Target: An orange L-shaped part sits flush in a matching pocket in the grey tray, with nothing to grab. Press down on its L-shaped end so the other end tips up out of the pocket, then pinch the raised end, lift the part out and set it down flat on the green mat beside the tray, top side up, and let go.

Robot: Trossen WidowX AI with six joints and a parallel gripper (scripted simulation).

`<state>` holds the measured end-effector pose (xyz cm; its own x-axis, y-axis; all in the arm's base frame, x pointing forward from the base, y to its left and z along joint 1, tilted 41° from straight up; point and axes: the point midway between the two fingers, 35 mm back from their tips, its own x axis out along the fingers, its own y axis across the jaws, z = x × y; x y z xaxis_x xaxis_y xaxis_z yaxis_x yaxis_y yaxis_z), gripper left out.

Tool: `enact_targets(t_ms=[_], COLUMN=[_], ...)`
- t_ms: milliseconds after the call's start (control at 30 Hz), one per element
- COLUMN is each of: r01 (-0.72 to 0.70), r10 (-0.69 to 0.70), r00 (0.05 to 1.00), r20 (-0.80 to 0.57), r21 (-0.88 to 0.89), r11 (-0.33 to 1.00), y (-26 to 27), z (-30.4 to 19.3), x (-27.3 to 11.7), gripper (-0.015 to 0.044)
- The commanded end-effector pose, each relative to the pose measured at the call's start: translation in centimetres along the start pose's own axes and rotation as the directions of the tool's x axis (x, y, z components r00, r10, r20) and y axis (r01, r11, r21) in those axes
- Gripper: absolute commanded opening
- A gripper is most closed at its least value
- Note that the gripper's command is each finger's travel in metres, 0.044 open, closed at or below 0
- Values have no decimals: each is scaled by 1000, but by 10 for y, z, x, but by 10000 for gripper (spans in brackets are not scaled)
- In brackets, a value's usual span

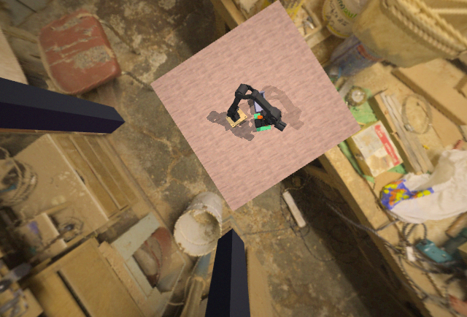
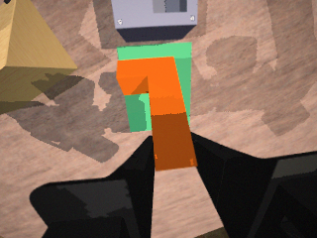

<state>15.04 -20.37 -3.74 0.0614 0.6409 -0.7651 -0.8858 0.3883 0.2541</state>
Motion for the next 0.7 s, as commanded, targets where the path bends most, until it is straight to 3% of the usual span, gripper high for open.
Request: enact_targets(t_ms=[0, 667], r01=[0, 0], r10=[0, 0], r00=[1000, 1000], r20=[4, 5], r21=[5, 4], r11=[1000, 1000], y=[0, 0], z=[1, 1], x=[8, 40], gripper=[0, 0])
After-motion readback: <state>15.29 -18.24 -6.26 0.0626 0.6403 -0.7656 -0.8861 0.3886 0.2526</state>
